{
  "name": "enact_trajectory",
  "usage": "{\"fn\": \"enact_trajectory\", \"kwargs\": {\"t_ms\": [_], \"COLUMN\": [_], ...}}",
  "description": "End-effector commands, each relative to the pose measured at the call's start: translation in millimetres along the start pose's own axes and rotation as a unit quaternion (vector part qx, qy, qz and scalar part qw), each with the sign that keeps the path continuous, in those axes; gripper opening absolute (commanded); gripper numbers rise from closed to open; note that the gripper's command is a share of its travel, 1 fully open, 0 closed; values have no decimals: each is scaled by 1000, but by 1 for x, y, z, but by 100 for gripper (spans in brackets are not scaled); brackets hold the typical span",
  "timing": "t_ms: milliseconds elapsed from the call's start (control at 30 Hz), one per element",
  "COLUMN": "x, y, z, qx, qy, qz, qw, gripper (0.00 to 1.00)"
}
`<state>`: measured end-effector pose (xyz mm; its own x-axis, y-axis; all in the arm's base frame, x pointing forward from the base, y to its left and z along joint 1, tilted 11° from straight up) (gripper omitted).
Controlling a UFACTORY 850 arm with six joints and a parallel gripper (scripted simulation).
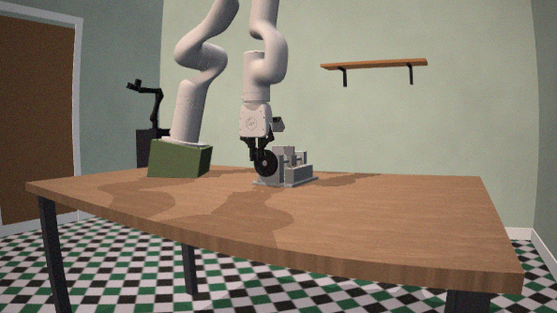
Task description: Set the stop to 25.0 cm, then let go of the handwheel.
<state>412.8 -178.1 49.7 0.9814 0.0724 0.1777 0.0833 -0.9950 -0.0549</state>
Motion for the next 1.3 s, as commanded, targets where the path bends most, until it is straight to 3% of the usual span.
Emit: {"fn": "enact_trajectory", "kwargs": {"t_ms": [0, 1267], "x": [-2, -20], "y": [0, -5], "z": [0, 14], "qx": [-1, -1], "qy": [2, 2], "qz": [0, 0], "qw": [1000, 1000], "gripper": [6, 6]}}
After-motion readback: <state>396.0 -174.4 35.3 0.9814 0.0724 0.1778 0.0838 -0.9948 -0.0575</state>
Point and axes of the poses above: the point where the finger pads meet when closed, its own z axis out along the fingers, its own x axis across the jaws, y = z × x, the point moved 1 cm from there along -z, back along the fingers, and after that the axes turned 13 degrees about -z, right-handed, at the moved point
